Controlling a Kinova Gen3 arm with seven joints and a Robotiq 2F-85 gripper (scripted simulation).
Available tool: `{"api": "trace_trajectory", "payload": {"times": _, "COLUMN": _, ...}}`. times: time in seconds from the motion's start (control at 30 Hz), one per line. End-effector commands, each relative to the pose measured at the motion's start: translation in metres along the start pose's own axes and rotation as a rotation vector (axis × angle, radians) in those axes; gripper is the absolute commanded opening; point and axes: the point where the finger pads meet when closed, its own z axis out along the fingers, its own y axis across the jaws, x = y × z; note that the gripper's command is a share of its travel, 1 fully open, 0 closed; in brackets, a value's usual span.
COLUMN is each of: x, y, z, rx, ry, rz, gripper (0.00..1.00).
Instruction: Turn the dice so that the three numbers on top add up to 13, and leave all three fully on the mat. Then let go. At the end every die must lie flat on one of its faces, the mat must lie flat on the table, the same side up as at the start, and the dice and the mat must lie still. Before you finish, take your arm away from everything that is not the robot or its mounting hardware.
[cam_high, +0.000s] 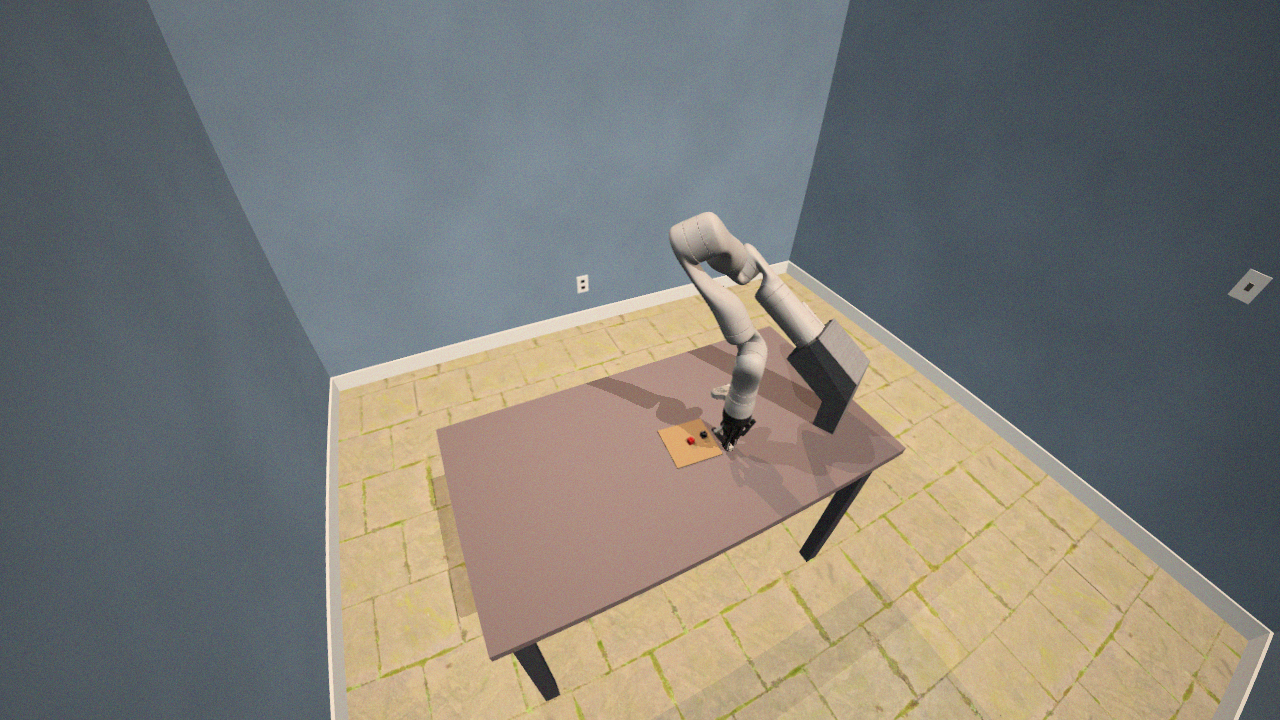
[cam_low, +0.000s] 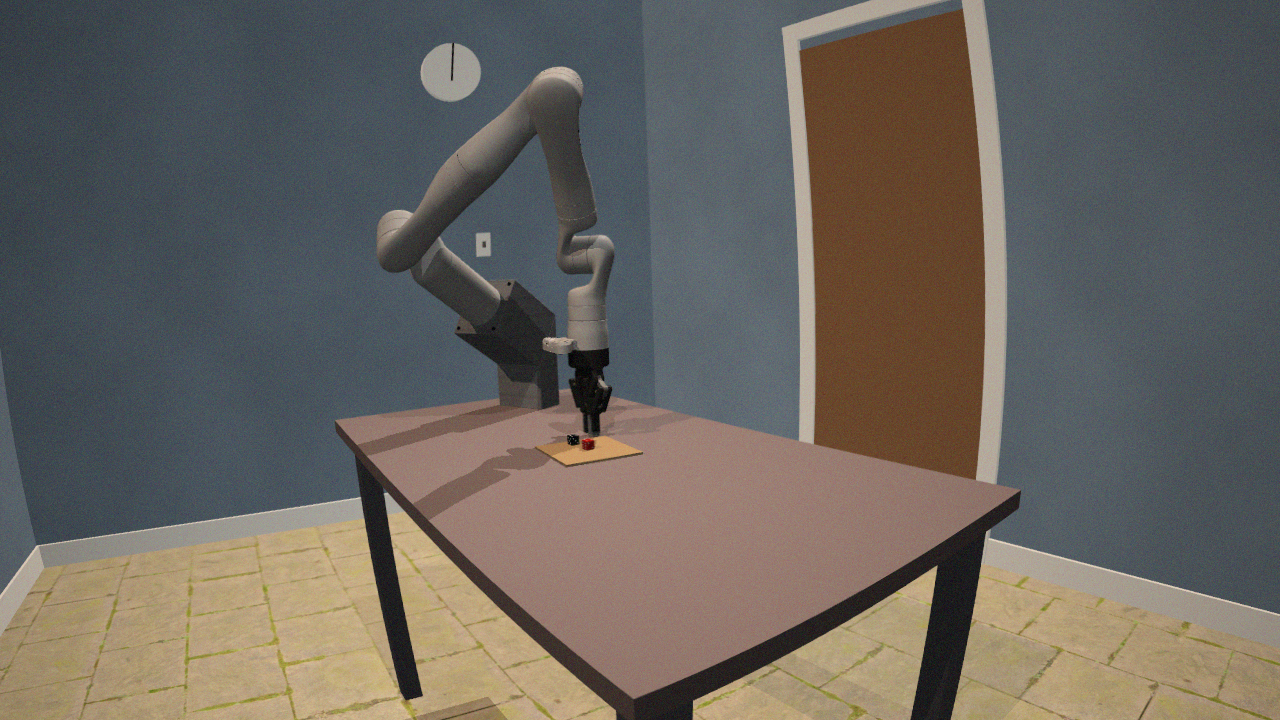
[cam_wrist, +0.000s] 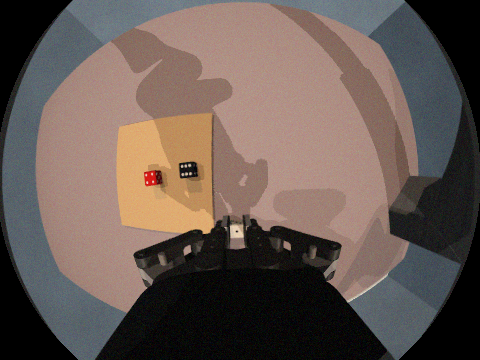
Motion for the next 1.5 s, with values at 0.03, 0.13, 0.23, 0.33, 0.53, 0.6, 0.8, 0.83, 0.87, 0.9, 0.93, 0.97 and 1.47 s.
{"api": "trace_trajectory", "payload": {"times": 0.03, "x": -0.002, "y": -0.001, "z": -0.005, "rx": 0.002, "ry": -0.004, "rz": 0.007, "gripper": 0.11}}
{"api": "trace_trajectory", "payload": {"times": 0.13, "x": -0.002, "y": -0.001, "z": -0.013, "rx": 0.002, "ry": -0.004, "rz": 0.007, "gripper": 0.11}}
{"api": "trace_trajectory", "payload": {"times": 0.23, "x": -0.001, "y": -0.001, "z": -0.025, "rx": 0.002, "ry": -0.004, "rz": 0.007, "gripper": 0.11}}
{"api": "trace_trajectory", "payload": {"times": 0.33, "x": -0.001, "y": -0.001, "z": -0.039, "rx": 0.002, "ry": -0.004, "rz": 0.007, "gripper": 0.11}}
{"api": "trace_trajectory", "payload": {"times": 0.53, "x": -0.001, "y": -0.001, "z": -0.060, "rx": 0.002, "ry": -0.004, "rz": 0.007, "gripper": 0.11}}
{"api": "trace_trajectory", "payload": {"times": 0.6, "x": -0.001, "y": -0.001, "z": -0.070, "rx": 0.002, "ry": -0.004, "rz": 0.007, "gripper": 0.11}}
{"api": "trace_trajectory", "payload": {"times": 0.8, "x": -0.001, "y": -0.001, "z": -0.092, "rx": 0.002, "ry": -0.004, "rz": 0.007, "gripper": 0.11}}
{"api": "trace_trajectory", "payload": {"times": 0.83, "x": -0.001, "y": -0.001, "z": -0.094, "rx": 0.002, "ry": -0.004, "rz": 0.007, "gripper": 0.11}}
{"api": "trace_trajectory", "payload": {"times": 0.87, "x": -0.001, "y": -0.001, "z": -0.096, "rx": 0.002, "ry": -0.004, "rz": 0.007, "gripper": 0.11}}
{"api": "trace_trajectory", "payload": {"times": 0.9, "x": -0.001, "y": -0.001, "z": -0.097, "rx": 0.002, "ry": -0.004, "rz": 0.007, "gripper": 0.11}}
{"api": "trace_trajectory", "payload": {"times": 0.93, "x": -0.001, "y": -0.001, "z": -0.098, "rx": 0.002, "ry": -0.004, "rz": 0.007, "gripper": 0.11}}
{"api": "trace_trajectory", "payload": {"times": 0.97, "x": -0.001, "y": -0.001, "z": -0.098, "rx": 0.002, "ry": -0.004, "rz": 0.007, "gripper": 0.11}}
{"api": "trace_trajectory", "payload": {"times": 1.47, "x": -0.001, "y": -0.001, "z": -0.098, "rx": 0.002, "ry": -0.004, "rz": 0.005, "gripper": 0.11}}
